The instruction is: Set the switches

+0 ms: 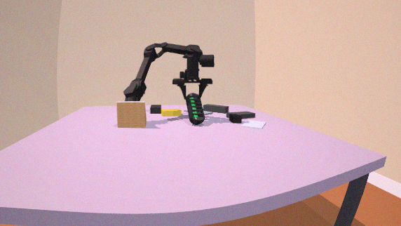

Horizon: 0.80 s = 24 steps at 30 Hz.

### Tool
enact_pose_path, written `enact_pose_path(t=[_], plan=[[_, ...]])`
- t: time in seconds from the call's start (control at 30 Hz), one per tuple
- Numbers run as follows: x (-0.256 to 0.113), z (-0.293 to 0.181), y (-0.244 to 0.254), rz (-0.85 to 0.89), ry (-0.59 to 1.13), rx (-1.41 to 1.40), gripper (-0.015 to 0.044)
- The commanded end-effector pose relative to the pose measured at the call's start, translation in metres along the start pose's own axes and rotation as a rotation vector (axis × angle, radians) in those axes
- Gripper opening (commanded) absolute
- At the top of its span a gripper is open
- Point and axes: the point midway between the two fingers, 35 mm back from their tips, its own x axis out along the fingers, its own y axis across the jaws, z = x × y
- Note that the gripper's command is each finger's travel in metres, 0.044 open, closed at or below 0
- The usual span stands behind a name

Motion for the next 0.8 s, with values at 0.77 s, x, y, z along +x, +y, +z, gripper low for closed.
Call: enact_pose_path(t=[0.77], plan=[[0.019, 0.014, 0.004, 0.019, -0.003, 0.011, 0.0338]])
